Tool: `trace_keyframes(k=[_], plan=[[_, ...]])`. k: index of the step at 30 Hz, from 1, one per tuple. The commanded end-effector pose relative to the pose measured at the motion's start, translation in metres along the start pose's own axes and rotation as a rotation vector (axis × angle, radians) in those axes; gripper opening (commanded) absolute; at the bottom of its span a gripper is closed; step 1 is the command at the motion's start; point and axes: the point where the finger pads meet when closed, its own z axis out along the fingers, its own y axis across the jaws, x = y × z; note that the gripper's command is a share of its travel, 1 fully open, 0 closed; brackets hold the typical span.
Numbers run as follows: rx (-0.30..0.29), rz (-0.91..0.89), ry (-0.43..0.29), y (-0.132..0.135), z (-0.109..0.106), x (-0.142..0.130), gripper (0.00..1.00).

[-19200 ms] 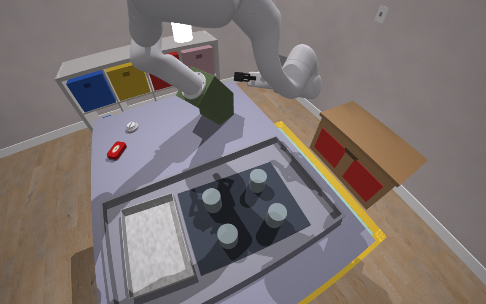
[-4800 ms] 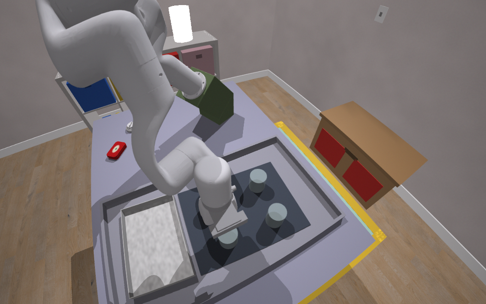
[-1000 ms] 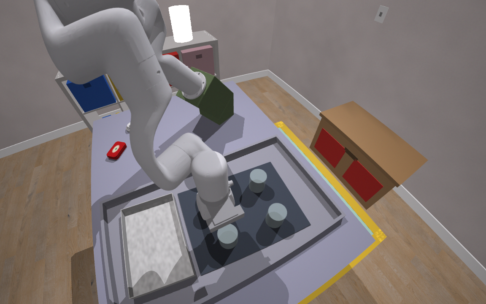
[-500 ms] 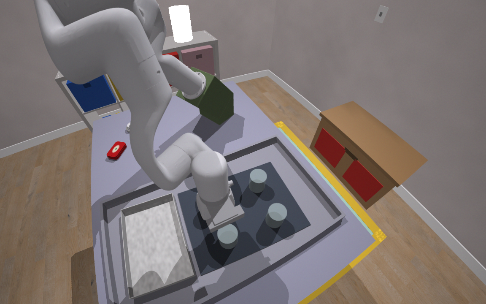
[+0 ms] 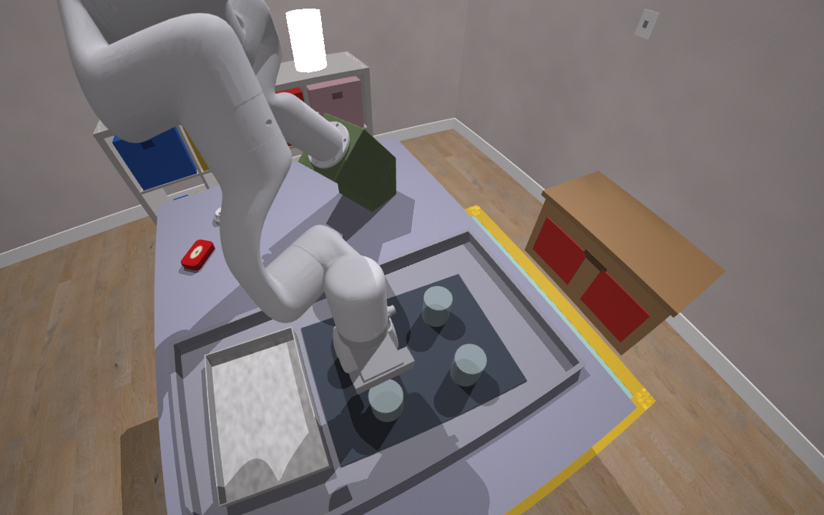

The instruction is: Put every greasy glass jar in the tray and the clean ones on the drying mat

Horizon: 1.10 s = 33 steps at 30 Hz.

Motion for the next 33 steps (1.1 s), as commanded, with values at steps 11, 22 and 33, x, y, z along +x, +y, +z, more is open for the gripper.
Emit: trace_keyframes(k=[11,22,33], plan=[[0.002,-0.001,0.004,-0.001,-0.001,0.002,0.00],[0.002,-0.001,0.004,-0.001,-0.039,0.002,0.00],[0.002,-0.001,0.004,-0.009,-0.078,0.002,0.00]])
